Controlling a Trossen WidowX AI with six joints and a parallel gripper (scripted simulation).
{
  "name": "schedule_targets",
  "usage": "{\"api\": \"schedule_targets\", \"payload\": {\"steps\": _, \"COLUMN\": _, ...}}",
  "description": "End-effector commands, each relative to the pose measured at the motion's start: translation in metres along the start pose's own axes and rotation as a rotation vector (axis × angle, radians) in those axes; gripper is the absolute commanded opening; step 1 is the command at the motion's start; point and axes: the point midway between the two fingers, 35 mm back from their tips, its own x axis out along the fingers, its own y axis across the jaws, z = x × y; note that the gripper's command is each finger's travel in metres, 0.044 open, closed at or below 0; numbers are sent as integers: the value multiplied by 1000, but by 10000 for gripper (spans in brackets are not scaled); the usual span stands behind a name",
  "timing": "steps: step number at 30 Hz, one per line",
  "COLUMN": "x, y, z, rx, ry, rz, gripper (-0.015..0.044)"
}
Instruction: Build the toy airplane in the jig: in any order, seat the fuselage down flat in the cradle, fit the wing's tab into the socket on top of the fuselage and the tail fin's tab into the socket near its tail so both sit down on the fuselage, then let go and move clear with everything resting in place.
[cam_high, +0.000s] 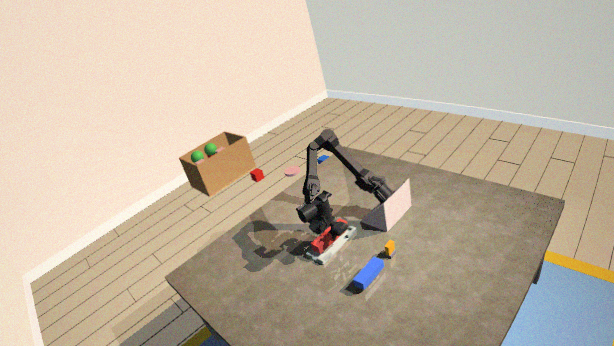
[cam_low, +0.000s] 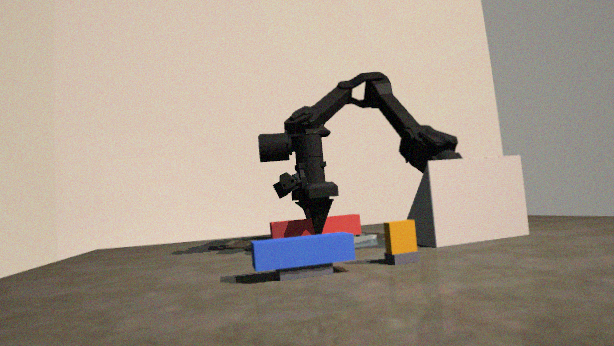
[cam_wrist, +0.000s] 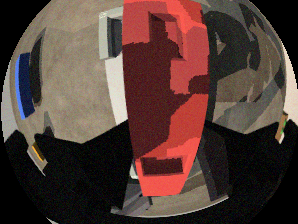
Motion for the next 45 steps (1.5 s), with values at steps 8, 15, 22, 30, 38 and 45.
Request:
{"api": "schedule_targets", "payload": {"steps": 8, "x": 0, "y": 0, "z": 0, "rx": 0, "ry": -1, "rz": 0, "gripper": 56}}
{"api": "schedule_targets", "payload": {"steps": 15, "x": 0, "y": 0, "z": 0, "rx": 0, "ry": -1, "rz": 0, "gripper": 188}}
{"api": "schedule_targets", "payload": {"steps": 22, "x": 0, "y": 0, "z": 0, "rx": 0, "ry": -1, "rz": 0, "gripper": 371}}
{"api": "schedule_targets", "payload": {"steps": 30, "x": 0, "y": 0, "z": 0, "rx": 0, "ry": -1, "rz": 0, "gripper": 440}}
{"api": "schedule_targets", "payload": {"steps": 38, "x": -97, "y": 3, "z": 1, "rx": -7, "ry": -1, "rz": 12, "gripper": 440}}
{"api": "schedule_targets", "payload": {"steps": 45, "x": -106, "y": 5, "z": 3, "rx": -16, "ry": -2, "rz": 4, "gripper": 440}}
